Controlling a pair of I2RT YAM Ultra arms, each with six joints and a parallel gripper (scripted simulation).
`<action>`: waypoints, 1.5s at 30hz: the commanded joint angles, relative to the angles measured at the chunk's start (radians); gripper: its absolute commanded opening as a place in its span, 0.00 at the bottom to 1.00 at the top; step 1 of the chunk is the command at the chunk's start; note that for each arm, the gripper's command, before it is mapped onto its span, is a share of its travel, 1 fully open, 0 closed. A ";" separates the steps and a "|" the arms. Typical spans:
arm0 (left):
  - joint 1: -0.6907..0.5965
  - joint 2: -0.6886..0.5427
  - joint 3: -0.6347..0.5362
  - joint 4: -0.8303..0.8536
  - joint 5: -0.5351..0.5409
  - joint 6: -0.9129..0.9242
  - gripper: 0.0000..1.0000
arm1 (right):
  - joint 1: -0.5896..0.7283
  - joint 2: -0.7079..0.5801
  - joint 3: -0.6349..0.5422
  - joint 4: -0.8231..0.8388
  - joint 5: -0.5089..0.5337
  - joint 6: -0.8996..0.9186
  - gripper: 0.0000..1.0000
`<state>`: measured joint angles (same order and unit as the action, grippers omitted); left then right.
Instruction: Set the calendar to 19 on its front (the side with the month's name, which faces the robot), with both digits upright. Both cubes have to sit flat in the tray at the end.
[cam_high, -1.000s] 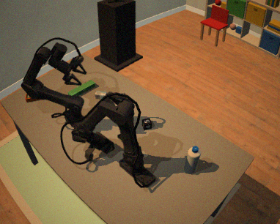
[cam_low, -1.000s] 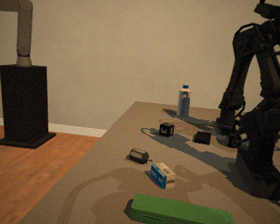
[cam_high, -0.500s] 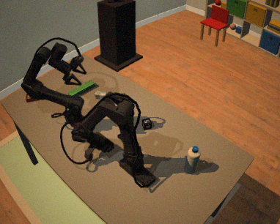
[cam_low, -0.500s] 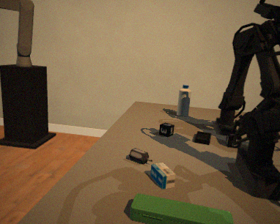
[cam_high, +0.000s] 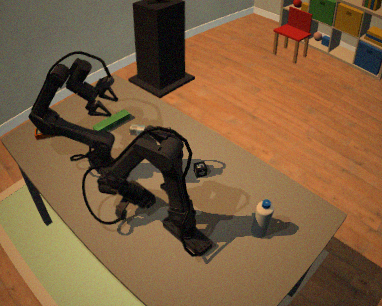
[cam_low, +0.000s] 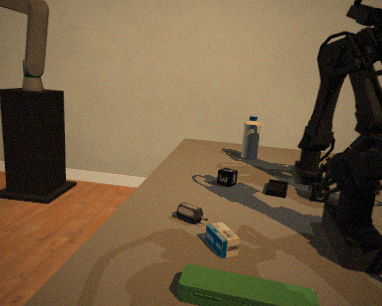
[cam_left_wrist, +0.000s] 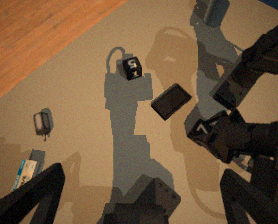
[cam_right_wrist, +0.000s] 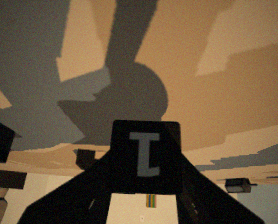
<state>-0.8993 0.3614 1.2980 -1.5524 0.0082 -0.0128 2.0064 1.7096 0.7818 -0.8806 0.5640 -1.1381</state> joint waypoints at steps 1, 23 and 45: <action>-0.004 -0.004 0.009 -0.014 -0.002 -0.001 1.00 | -0.006 -0.022 0.019 -0.029 0.013 -0.012 0.34; -0.004 -0.004 0.009 -0.014 -0.002 -0.001 1.00 | -0.001 -0.077 0.052 -0.073 0.009 0.001 0.40; -0.004 -0.004 0.009 -0.014 -0.002 -0.001 1.00 | -0.217 -0.189 0.062 0.160 -0.214 0.187 0.40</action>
<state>-0.8993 0.3614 1.2980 -1.5524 0.0082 -0.0128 1.8240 1.5692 0.8009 -0.7818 0.4080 -1.0122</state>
